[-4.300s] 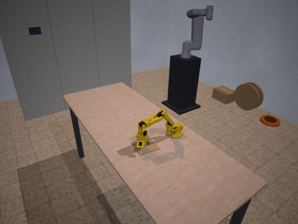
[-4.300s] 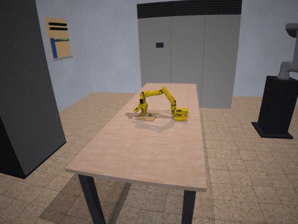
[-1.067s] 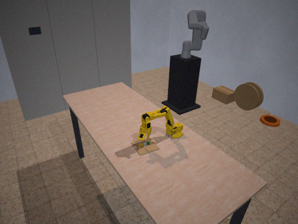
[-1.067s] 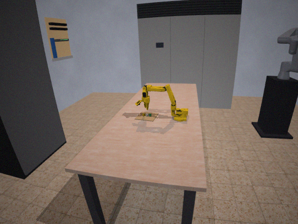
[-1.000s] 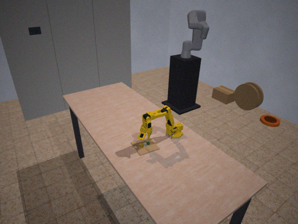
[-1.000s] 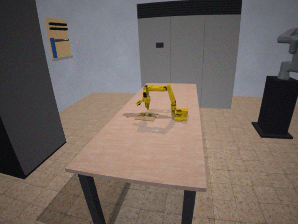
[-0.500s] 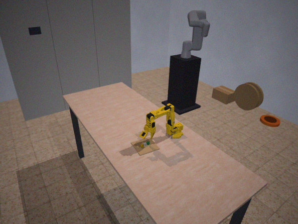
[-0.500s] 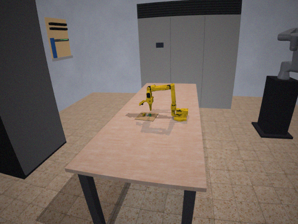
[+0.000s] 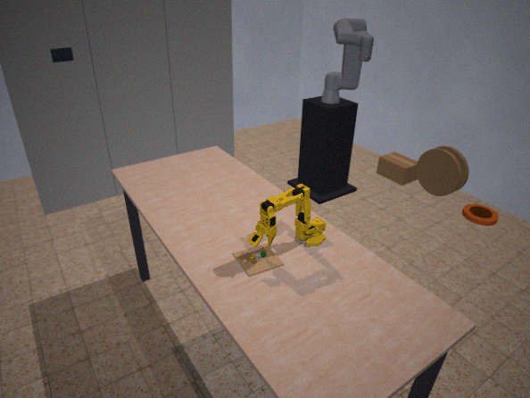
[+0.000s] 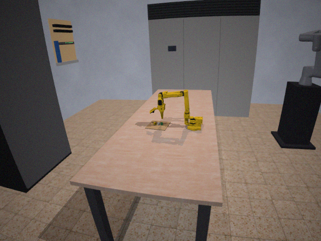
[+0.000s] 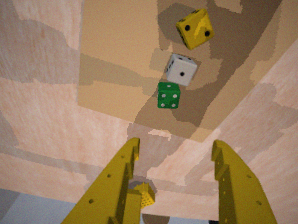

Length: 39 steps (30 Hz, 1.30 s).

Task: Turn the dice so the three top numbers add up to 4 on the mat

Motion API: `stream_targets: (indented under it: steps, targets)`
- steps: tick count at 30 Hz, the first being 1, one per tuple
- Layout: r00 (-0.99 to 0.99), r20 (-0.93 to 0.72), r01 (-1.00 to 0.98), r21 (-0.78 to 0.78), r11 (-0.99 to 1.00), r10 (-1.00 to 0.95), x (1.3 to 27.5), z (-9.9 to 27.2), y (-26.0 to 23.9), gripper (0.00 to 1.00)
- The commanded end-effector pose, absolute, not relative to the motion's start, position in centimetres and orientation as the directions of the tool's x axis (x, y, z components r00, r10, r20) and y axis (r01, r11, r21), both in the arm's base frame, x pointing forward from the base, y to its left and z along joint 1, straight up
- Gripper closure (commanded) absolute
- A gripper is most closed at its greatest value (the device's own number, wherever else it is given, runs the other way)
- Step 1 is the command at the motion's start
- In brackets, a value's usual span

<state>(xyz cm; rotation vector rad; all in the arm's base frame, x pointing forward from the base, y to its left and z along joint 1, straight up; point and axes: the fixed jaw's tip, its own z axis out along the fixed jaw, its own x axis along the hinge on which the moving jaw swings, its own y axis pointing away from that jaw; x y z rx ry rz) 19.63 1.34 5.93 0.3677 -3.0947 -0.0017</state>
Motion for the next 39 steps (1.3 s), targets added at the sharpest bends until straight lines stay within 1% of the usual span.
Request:
stream_targets:
  steps: [1,24,39]
  targets:
    - [-0.972,-0.052,-0.228,-0.010,0.973,-0.229,20.5,6.4,1.8,0.75]
    - [-0.972,-0.052,-0.229,-0.010,0.973,-0.229,20.5,6.3,1.8,0.75]
    - [-0.972,-0.052,-0.228,-0.010,0.974,-0.229,20.7,4.6,1.8,0.75]
